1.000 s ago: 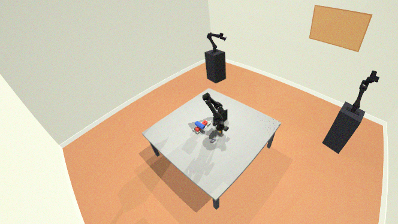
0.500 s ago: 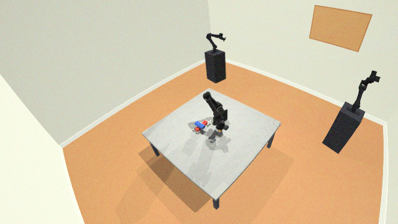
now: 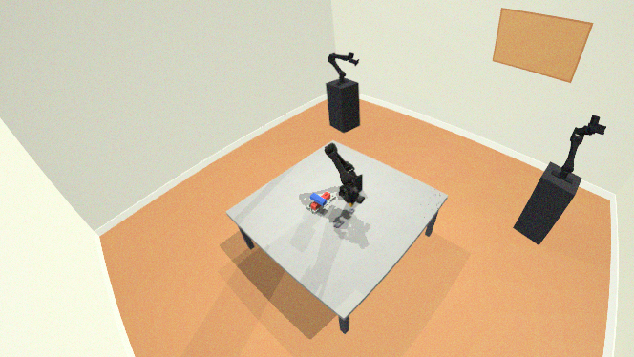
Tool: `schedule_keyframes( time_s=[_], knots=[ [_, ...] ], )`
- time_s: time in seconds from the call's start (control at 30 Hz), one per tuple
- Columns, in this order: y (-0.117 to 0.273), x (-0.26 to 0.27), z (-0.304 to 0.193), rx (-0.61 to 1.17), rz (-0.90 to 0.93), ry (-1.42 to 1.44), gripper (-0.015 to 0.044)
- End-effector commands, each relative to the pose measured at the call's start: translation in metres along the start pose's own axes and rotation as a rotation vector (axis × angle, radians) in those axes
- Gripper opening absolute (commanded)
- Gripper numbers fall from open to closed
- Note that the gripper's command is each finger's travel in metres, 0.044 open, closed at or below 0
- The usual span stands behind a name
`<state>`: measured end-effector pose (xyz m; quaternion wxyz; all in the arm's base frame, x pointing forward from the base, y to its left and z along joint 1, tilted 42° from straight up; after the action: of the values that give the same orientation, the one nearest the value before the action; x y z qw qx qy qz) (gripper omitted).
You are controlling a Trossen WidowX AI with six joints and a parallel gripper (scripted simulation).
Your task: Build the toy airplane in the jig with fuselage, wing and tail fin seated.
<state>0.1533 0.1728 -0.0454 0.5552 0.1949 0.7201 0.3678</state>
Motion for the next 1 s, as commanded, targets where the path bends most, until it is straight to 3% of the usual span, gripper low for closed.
schedule_keyframes(
  time_s=[0.0,0.57,0.97],
  knots=[
    [0.015,0.0,0.001,-0.002,0.01,-0.008,0.0],
    [0.067,-0.004,-0.006,0.0,0.009,-0.011,0.0],
    [0.068,-0.028,0.004,-0.002,0.03,-0.011,0.0]
  ],
)
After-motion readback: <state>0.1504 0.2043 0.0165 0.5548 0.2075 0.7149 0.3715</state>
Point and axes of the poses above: the point midway between the two fingers, 35 mm back from their tips, its own y axis back along the fingers, its own x axis across the jaws, z = x × y, the point moved 7 cm from there along y, back along the fingers, and after that the axes turned 1 degree about y, right-handed, at the moved point
